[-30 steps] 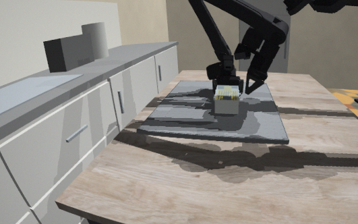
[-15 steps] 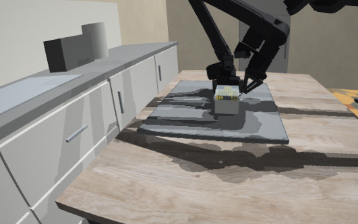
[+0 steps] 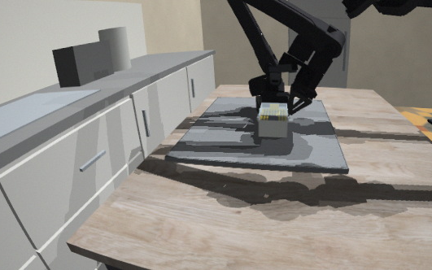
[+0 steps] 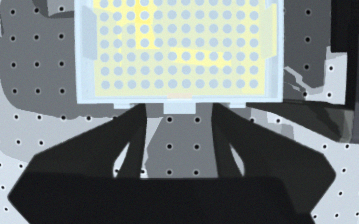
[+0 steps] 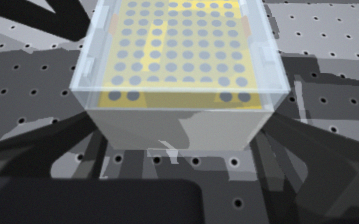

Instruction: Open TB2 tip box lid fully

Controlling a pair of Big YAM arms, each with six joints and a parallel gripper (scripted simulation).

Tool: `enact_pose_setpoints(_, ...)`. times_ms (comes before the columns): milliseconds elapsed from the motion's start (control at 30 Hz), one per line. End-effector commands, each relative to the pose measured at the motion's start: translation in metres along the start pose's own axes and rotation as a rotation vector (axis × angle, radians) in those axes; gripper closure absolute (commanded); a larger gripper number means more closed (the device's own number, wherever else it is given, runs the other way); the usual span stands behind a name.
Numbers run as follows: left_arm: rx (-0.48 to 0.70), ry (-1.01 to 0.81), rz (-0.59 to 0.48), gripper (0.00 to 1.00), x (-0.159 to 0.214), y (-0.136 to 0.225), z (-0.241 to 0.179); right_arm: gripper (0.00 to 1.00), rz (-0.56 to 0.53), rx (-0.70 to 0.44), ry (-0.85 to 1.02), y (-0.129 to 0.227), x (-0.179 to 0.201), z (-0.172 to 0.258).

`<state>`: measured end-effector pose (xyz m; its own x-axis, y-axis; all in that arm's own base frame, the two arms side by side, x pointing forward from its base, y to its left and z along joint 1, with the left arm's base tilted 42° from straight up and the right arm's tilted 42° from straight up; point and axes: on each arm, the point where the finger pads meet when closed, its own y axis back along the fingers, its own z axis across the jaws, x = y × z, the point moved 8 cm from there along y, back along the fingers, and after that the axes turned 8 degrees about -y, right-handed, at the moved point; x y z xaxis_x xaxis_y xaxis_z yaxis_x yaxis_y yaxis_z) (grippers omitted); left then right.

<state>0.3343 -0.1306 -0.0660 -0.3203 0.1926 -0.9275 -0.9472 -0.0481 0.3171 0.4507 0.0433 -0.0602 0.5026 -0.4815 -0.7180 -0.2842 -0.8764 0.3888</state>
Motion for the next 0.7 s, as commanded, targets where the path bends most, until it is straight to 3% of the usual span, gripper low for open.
enact_pose_setpoints(0, -0.011, 0.01, -0.004, 0.56, -0.0023, -0.0093, 0.0018, 0.16, 0.002, 0.0, -0.011, 0.002, -0.0014, 0.0019)
enact_pose_setpoints(167, -0.001, 0.002, -0.014, 0.56, -0.0035, -0.0119, -0.0024, 0.16, 0.002, 0.0, -0.011, 0.002, -0.0014, 0.0019)
enact_pose_setpoints(233, -0.001, 0.006, -0.02, 0.71, -0.0037, -0.0115, -0.0026, 0.16, 0.002, 0.0, -0.011, 0.002, -0.0014, 0.0019)
enact_pose_setpoints(567, -0.005, -0.002, -0.002, 0.85, 0.0025, -0.0068, 0.0025, 0.16, 0.002, 0.0, -0.011, 0.002, -0.0014, 0.0019)
enact_pose_setpoints(600, -0.006, -0.003, -0.001, 0.97, 0.0031, -0.0068, 0.0027, 0.16, 0.002, 0.0, -0.011, 0.002, -0.0014, 0.0019)
enact_pose_setpoints(633, -0.006, -0.003, -0.001, 0.88, 0.0036, -0.0069, 0.0028, 0.16, 0.002, 0.0, -0.011, 0.002, -0.0014, 0.0019)
enact_pose_setpoints(667, -0.006, -0.003, -0.001, 0.88, 0.0036, -0.0069, 0.0028, 0.16, 0.002, 0.0, -0.011, 0.002, -0.0014, 0.0019)
